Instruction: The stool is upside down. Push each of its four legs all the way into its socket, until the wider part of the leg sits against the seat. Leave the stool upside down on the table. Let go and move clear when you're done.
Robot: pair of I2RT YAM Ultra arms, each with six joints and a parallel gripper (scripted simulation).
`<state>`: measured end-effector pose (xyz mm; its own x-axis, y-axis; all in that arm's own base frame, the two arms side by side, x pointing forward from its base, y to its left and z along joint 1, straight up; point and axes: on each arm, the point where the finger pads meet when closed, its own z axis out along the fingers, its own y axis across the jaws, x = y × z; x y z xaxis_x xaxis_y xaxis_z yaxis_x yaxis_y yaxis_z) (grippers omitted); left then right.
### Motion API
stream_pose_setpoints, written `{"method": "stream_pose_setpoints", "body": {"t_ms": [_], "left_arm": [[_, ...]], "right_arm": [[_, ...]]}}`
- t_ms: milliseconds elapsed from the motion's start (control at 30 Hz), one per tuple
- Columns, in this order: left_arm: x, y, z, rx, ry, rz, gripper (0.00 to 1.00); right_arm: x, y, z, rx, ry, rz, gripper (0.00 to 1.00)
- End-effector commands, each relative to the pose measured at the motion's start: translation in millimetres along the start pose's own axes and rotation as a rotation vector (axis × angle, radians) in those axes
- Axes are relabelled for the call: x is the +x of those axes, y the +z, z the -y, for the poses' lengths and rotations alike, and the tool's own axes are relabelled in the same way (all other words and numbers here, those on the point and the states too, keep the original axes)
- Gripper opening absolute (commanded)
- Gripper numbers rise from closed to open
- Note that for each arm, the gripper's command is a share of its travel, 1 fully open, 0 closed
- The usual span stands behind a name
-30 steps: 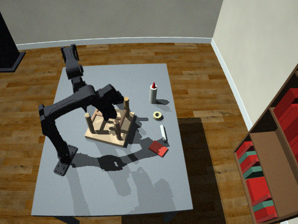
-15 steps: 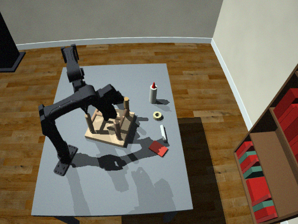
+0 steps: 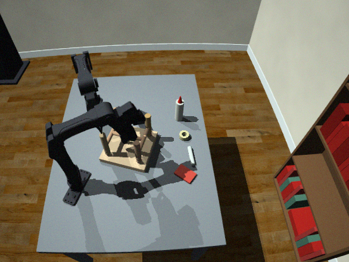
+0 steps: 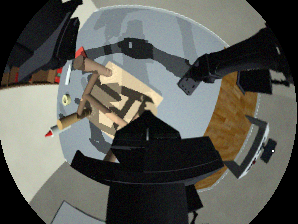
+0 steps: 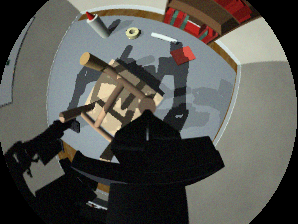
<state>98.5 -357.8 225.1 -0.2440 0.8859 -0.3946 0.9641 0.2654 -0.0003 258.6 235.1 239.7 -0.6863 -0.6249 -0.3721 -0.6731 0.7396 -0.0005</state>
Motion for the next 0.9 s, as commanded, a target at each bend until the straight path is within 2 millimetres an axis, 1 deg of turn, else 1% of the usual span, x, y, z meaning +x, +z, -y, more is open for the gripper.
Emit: {"method": "stream_pose_setpoints", "body": {"t_ms": [0,33,67,133,200,367,433,500,633,667,700,733,767,867], "left_arm": [[-7.6,-15.1,0.2,0.004,0.003,0.054,0.00],[-7.6,-15.1,0.2,0.004,0.003,0.054,0.00],[-7.6,-15.1,0.2,0.004,0.003,0.054,0.00],[-7.6,-15.1,0.2,0.004,0.003,0.054,0.00],[-7.6,-15.1,0.2,0.004,0.003,0.054,0.00],[-7.6,-15.1,0.2,0.004,0.003,0.054,0.00],[-7.6,-15.1,0.2,0.004,0.003,0.054,0.00],[-7.6,-15.1,0.2,0.004,0.003,0.054,0.00],[-7.6,-15.1,0.2,0.004,0.003,0.054,0.00],[-7.6,-15.1,0.2,0.004,0.003,0.054,0.00],[9.3,9.3,0.1,0.000,0.001,-0.048,0.00],[11.9,11.0,0.1,0.000,0.001,-0.060,0.00],[14.0,13.2,0.1,0.000,0.001,-0.069,0.00],[19.6,28.0,0.1,0.001,0.001,-0.080,0.00]], "right_arm": [[-4.0,-6.9,-1.8,-0.002,-0.009,0.050,0.00],[-7.3,-8.3,-1.0,-0.001,-0.005,0.062,0.00],[-2.8,-5.6,-3.1,-0.003,-0.011,0.054,0.00],[-1.8,-0.1,-4.2,-0.005,-0.014,0.046,0.00],[-0.7,3.1,-1.2,-0.002,-0.005,0.045,0.00],[1.8,9.0,-3.7,-0.005,-0.009,0.047,0.00],[-2.9,3.3,-4.0,-0.006,-0.009,0.068,0.00],[0.8,7.5,-4.4,-0.007,-0.010,0.053,0.00],[0.8,7.2,-4.4,-0.007,-0.010,0.054,0.00],[2.5,10.6,-4.8,-0.007,-0.010,0.042,0.00],[-4.5,2.9,-3.8,-0.006,-0.007,0.071,0.00],[-6.6,0.7,-3.4,-0.006,-0.006,0.079,0.00],[10.7,24.4,-0.8,-0.001,-0.002,-0.026,0.00],[17.1,31.6,-0.7,-0.001,-0.002,-0.054,0.00]]}}
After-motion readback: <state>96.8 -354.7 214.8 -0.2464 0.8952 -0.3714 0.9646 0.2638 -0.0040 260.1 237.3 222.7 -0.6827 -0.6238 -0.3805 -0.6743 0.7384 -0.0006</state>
